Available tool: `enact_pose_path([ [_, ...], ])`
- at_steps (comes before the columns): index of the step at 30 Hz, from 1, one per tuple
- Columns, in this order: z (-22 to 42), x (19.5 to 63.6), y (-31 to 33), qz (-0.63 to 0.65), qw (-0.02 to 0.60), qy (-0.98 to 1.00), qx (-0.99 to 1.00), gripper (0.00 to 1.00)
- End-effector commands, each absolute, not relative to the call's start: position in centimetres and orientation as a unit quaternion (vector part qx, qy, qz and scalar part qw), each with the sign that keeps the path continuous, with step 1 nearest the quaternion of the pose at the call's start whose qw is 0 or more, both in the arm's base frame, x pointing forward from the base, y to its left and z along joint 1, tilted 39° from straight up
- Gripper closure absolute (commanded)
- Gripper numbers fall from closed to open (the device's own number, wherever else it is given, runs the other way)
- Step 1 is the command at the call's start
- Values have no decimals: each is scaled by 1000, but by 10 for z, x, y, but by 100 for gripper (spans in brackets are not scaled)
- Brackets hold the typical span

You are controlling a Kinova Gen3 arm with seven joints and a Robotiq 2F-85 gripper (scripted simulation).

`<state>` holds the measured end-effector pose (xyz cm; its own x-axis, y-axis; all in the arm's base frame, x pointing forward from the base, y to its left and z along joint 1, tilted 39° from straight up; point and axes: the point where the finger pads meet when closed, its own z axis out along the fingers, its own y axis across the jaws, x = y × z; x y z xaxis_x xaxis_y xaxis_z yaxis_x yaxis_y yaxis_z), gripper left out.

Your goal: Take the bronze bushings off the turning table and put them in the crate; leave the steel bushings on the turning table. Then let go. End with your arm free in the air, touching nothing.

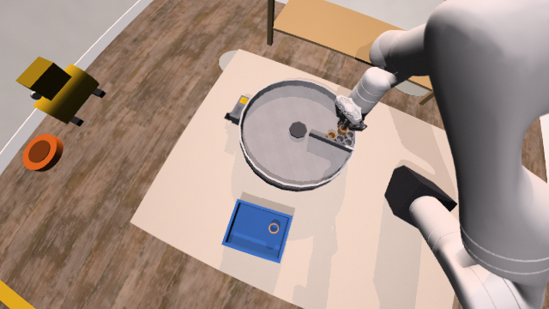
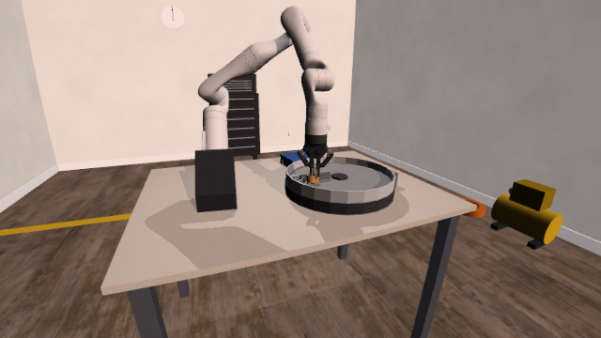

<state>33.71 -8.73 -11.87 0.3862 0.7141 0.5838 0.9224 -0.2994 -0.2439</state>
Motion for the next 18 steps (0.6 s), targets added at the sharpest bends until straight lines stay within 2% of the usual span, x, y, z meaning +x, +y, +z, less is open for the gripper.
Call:
enact_pose_path([
  [1, -117, 339, -89, -187, 277, -522, -785, 100],
  [18, -111, 339, -94, -187, 277, -522, -785, 100],
])
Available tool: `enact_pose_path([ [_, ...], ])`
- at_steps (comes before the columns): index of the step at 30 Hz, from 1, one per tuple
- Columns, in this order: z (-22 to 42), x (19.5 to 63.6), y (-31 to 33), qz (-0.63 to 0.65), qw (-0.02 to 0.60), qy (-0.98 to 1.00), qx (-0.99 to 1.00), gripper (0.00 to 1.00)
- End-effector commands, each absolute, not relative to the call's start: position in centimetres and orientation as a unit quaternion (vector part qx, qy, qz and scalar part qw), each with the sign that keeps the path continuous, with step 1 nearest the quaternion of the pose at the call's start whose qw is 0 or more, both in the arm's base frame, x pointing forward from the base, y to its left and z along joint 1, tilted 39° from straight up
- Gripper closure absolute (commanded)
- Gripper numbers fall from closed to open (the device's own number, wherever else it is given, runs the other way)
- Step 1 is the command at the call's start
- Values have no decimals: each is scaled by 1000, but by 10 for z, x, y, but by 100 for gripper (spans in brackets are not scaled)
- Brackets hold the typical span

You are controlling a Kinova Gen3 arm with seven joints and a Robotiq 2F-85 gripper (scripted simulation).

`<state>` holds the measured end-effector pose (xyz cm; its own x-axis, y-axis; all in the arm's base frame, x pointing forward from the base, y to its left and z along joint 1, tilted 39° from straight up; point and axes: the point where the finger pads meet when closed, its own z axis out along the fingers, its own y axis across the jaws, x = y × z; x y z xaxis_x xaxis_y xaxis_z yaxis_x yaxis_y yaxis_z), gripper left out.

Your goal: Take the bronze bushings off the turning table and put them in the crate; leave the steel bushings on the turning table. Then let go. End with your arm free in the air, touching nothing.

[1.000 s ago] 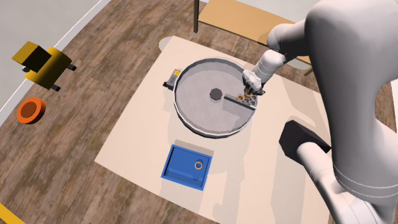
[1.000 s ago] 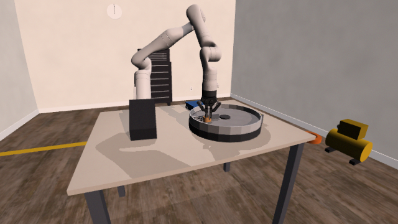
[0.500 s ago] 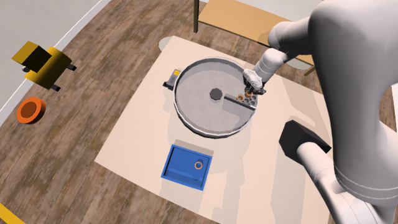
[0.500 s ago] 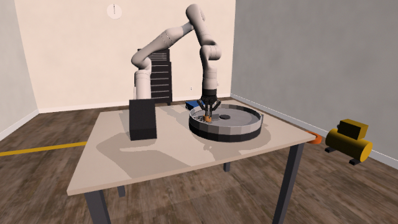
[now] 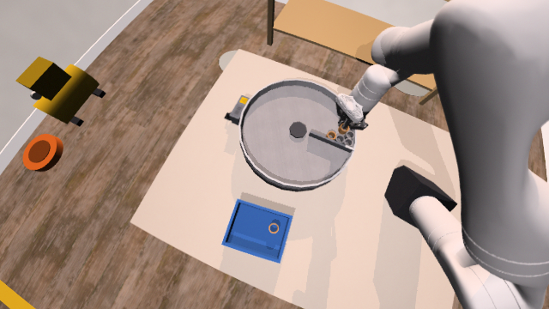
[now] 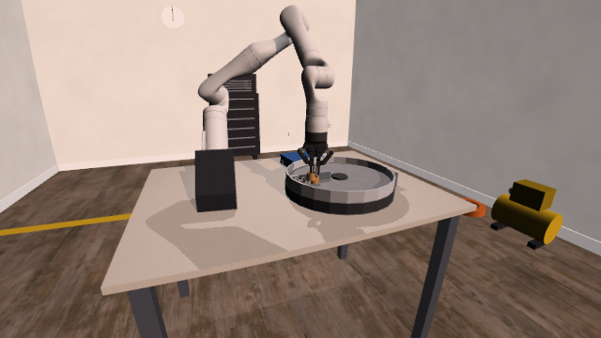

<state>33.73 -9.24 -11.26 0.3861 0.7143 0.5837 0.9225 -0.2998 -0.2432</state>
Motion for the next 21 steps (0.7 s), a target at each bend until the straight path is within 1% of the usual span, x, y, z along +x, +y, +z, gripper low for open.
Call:
enact_pose_path([
  [1, -111, 339, -94, -187, 277, -522, -785, 100],
  [21, -106, 339, -99, -187, 277, -522, -785, 100],
])
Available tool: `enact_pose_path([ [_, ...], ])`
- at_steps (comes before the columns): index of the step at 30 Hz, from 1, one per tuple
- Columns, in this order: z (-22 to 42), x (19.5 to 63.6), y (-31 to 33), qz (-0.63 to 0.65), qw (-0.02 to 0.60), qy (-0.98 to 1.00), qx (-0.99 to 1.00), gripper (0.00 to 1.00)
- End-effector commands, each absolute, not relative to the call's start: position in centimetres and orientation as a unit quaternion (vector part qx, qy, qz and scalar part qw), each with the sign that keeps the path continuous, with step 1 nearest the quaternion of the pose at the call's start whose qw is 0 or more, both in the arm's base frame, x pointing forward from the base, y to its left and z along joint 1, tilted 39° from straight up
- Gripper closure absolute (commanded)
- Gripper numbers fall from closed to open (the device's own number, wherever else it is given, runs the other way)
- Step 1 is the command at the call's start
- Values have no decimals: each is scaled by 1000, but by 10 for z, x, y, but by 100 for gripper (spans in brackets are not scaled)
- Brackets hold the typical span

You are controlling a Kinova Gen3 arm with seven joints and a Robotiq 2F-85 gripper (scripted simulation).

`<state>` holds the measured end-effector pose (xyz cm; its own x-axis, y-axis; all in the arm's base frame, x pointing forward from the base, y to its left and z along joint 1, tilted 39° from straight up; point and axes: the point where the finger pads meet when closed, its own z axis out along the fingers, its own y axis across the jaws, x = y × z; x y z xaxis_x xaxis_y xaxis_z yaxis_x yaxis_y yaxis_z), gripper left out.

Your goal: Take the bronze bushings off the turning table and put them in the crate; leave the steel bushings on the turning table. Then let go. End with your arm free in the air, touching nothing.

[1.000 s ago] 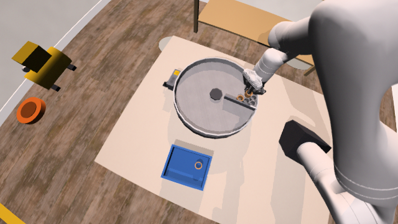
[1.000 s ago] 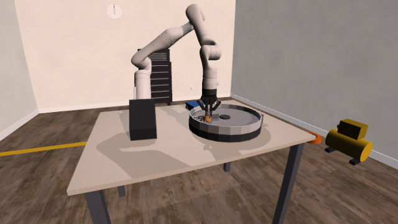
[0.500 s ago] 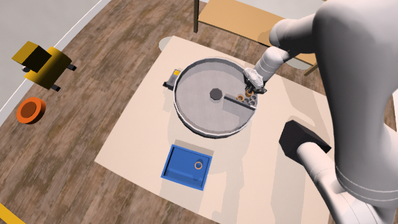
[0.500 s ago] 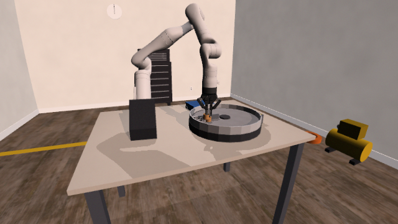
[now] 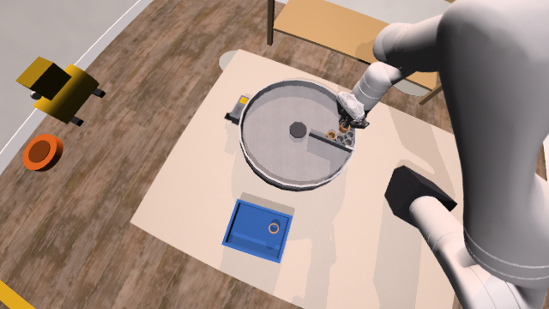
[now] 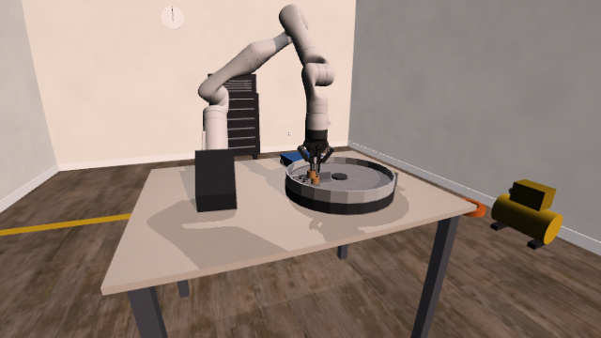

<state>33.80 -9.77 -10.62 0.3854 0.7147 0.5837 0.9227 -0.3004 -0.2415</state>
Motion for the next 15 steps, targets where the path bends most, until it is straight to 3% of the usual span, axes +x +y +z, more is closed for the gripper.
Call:
enact_pose_path([
  [1, -106, 339, -99, -187, 277, -522, -785, 100],
  [15, -100, 338, -103, -187, 277, -522, -785, 100],
])
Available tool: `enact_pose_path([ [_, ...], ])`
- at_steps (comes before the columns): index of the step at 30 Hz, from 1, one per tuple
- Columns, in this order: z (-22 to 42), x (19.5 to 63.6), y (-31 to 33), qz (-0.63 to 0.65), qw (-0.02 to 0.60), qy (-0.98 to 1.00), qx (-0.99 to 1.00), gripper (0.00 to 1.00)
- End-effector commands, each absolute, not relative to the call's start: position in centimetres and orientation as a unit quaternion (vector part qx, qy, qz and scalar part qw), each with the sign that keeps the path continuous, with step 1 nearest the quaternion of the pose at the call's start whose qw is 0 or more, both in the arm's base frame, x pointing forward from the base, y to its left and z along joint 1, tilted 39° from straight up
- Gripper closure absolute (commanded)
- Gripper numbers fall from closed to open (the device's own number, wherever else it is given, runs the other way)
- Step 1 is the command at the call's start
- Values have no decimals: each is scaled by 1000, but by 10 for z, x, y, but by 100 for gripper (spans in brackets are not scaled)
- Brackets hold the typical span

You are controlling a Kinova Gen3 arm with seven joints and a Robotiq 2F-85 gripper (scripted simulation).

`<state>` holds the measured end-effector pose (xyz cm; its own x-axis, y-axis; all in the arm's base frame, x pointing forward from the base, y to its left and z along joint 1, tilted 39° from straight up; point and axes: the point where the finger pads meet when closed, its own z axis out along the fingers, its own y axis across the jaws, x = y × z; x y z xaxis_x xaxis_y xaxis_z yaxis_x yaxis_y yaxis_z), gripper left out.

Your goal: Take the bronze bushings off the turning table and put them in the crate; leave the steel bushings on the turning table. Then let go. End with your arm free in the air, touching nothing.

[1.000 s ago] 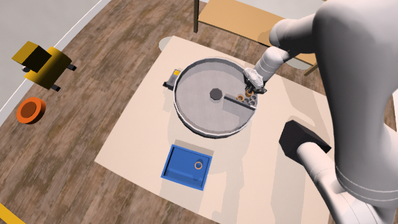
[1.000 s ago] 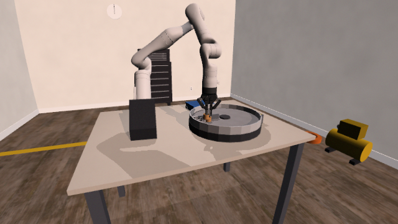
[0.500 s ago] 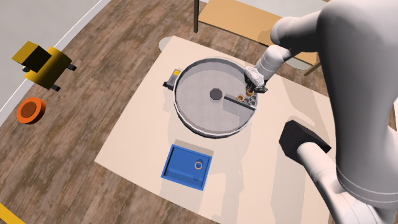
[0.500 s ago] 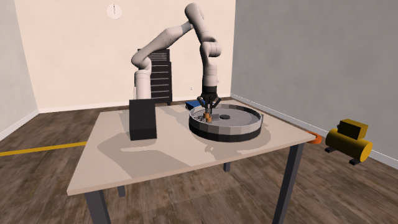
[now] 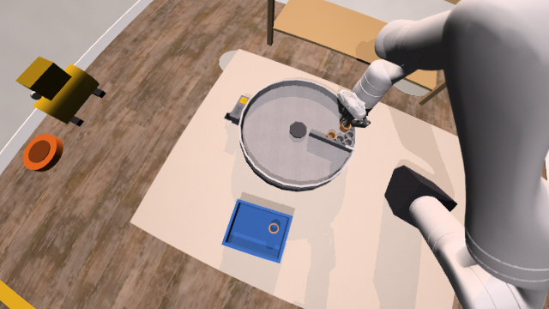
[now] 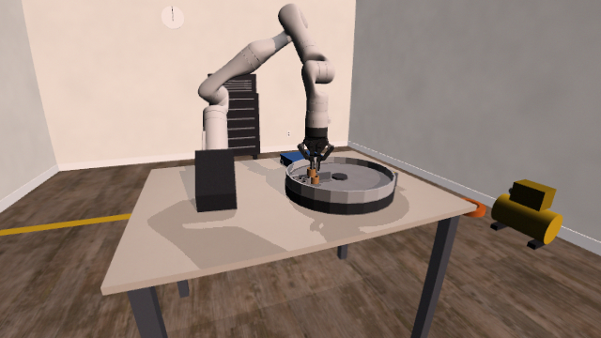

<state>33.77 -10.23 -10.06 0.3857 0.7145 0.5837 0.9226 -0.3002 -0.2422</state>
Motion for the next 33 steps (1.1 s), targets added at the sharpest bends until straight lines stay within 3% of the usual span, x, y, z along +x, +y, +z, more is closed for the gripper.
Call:
enact_pose_path([
  [1, -100, 338, -103, -187, 277, -522, -785, 100],
  [24, -79, 338, -121, -187, 277, -522, -785, 100],
  [33, -45, 353, -79, -187, 277, -522, -785, 100],
])
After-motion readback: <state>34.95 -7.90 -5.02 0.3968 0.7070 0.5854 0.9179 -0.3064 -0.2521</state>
